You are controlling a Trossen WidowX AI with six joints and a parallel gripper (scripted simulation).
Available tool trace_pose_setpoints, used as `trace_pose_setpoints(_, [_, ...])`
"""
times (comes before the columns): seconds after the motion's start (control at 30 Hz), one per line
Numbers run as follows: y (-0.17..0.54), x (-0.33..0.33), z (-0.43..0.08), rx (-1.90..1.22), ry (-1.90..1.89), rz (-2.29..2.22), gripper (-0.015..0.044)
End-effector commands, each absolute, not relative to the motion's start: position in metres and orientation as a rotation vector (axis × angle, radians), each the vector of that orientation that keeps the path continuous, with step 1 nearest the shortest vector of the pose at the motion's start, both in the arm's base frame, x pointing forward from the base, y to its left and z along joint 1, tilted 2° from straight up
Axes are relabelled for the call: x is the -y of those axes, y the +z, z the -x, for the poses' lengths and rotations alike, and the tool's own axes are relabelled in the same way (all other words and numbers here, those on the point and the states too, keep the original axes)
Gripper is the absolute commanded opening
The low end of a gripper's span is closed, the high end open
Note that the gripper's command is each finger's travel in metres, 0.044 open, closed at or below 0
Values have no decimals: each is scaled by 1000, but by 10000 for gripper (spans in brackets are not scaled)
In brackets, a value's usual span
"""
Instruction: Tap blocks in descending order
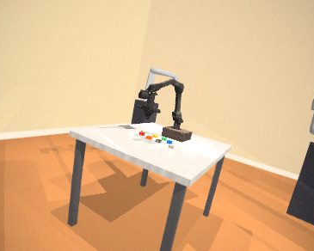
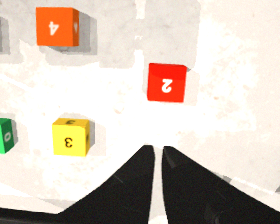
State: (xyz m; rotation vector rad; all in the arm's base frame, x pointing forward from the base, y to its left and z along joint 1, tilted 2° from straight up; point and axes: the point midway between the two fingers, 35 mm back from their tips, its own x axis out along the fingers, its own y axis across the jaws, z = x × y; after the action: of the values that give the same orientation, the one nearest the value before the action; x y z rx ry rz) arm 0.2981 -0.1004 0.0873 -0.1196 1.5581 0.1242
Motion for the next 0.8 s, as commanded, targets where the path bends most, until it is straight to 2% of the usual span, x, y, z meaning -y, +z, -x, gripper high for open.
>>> trace_pose_setpoints(0.0, [83,125,-310,-1571,125,123,20])
trace_pose_setpoints(0.13, [79,125,-310,-1571,125,123,20])
trace_pose_setpoints(0.3, [5,125,-310,-1572,125,123,20])
trace_pose_setpoints(0.77, [-10,124,-309,-1572,125,123,20])
